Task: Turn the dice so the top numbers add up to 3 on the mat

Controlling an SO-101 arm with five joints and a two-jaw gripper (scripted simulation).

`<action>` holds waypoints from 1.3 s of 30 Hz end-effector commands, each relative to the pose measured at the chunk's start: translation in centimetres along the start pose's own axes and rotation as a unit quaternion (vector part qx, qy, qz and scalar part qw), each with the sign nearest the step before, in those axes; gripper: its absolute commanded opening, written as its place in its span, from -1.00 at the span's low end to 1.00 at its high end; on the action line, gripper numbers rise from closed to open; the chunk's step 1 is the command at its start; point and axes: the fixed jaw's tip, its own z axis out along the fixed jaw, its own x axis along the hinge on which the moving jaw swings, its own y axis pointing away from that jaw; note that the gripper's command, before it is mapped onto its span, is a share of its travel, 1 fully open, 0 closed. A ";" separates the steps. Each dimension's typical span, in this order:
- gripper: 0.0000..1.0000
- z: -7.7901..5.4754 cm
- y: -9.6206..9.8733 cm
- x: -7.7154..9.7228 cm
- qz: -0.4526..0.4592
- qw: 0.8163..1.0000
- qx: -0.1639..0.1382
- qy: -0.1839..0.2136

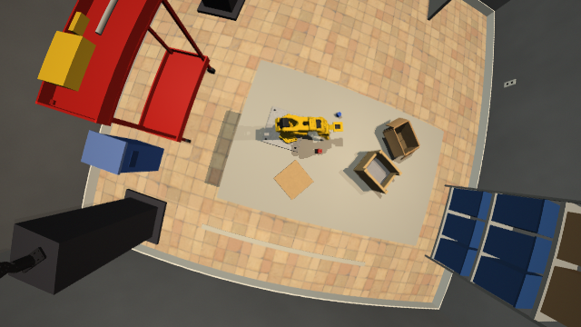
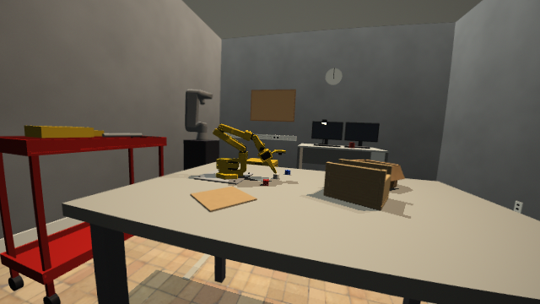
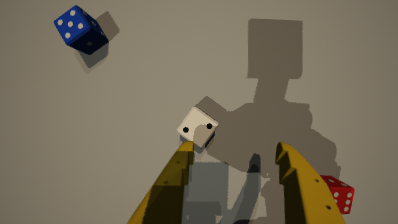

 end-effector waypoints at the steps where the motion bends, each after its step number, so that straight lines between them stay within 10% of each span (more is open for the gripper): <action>1: -0.44 -0.1 0.2 -0.1 -0.002 1.000 -0.003 -0.004; 39: -0.44 -0.9 0.1 1.0 -0.001 1.000 -0.003 -0.003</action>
